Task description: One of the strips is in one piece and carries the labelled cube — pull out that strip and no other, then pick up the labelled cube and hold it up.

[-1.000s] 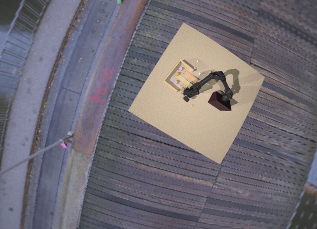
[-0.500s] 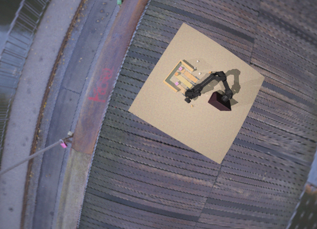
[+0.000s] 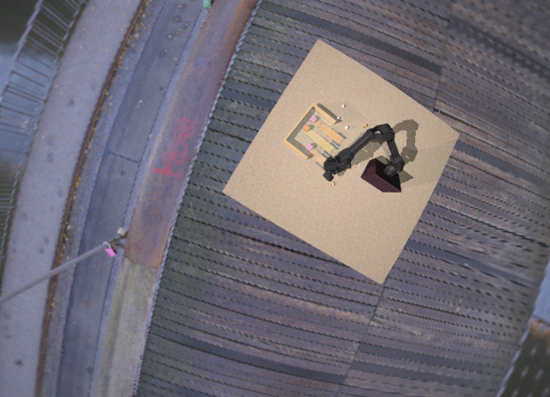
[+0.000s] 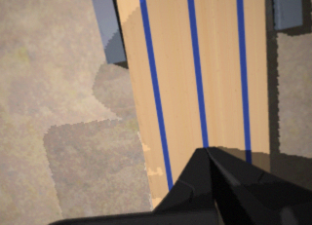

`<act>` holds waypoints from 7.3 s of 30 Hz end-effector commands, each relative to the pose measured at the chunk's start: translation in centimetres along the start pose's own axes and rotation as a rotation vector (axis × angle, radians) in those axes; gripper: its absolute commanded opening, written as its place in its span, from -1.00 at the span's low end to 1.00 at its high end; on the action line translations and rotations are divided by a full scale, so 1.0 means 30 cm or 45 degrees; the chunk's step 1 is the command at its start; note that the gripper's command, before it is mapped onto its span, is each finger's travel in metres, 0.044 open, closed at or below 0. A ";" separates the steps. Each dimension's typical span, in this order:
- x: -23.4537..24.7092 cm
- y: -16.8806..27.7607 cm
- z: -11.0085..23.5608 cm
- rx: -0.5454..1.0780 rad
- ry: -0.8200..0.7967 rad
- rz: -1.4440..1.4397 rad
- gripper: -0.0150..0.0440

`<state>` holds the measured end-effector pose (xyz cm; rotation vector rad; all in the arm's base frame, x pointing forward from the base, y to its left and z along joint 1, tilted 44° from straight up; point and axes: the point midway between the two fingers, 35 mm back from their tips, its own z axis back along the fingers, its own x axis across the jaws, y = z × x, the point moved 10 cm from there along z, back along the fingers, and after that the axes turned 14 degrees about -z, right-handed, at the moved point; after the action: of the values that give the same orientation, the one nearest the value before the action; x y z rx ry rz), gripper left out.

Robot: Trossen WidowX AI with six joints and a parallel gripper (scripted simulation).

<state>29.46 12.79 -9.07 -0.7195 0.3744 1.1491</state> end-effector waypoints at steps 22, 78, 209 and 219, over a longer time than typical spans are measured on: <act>-0.047 0.136 -0.015 0.034 0.019 0.017 -0.49; -0.086 0.264 -0.011 0.036 0.018 0.018 -0.49; 0.064 -0.412 0.072 0.028 0.015 0.001 -0.49; 0.001 -0.333 0.143 0.029 0.017 0.005 -0.49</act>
<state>39.29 13.23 -3.46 -0.7079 0.4056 1.1431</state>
